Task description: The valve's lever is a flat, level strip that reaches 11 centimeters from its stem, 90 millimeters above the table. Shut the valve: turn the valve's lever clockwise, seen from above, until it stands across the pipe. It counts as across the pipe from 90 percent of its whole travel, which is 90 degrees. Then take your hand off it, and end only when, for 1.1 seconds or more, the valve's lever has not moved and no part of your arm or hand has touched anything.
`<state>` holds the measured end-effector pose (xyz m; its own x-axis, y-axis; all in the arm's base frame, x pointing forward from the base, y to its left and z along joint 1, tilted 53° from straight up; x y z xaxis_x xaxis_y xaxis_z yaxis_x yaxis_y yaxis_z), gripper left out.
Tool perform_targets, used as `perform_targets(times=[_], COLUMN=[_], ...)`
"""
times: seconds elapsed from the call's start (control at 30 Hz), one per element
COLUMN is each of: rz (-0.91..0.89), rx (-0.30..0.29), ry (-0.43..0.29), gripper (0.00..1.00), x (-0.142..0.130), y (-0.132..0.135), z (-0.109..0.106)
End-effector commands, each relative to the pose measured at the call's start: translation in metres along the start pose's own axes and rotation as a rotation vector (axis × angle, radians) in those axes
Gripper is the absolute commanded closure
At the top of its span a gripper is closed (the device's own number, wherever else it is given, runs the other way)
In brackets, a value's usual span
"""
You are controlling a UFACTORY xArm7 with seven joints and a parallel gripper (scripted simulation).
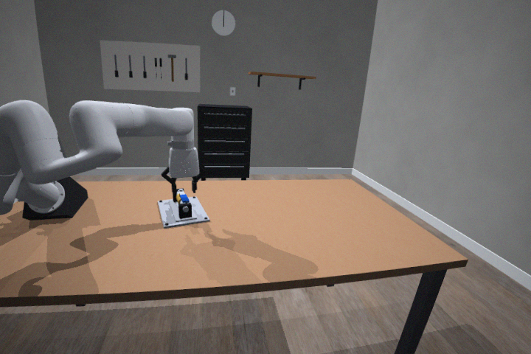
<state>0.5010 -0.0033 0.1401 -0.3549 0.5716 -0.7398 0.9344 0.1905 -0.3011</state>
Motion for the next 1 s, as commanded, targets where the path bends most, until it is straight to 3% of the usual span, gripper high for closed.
perform_targets(times=[0.0, 0.97], rz=[0.0, 0.0], rx=[-0.005, -0.005], ry=[0.0, 0.0], gripper=[0.32, 0.32], x=[0.0003, 0.0003], y=[0.0008, 0.0009], z=[0.0049, 0.0148])
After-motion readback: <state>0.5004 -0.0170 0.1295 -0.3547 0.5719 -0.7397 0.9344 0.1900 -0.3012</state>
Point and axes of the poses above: the point where the finger pads meet when closed, its own z axis out along the fingers, its own y axis across the jaws, x = y × z, the point moved 5 cm from there along -z, back along the fingers, and after that the axes turned 13 degrees about -z, right-handed, at the moved point
